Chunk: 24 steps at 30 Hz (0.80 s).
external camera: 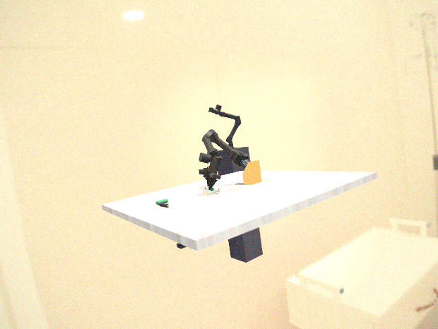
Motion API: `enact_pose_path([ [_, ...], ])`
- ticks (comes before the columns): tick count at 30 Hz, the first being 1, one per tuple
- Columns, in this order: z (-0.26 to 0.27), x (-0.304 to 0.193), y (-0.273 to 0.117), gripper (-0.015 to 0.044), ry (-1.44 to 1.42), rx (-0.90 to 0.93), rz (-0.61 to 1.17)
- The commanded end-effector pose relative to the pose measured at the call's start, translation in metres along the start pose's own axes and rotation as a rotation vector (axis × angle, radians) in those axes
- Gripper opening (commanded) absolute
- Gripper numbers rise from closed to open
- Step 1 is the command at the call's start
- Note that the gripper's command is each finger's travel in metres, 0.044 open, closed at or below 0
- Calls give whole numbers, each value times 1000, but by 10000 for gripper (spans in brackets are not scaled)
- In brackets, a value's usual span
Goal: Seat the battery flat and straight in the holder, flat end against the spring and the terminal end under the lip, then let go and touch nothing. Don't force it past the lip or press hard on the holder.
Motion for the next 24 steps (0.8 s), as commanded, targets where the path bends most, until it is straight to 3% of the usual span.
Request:
enact_pose_path([
  [1,-2,-3,1,79,-7,0,-15],
  [24,-10,-14,1,79,-16,16,-112],
])
Point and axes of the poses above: the point midway between the two fingers, 35 mm back from their tips, its own y axis out along the fingers, its own z axis across the jaws, x = y × z, the point moved 6 cm from there along -y, back along the fingers, and after that the axes turned 7 degrees about y, right-handed, at the moved point
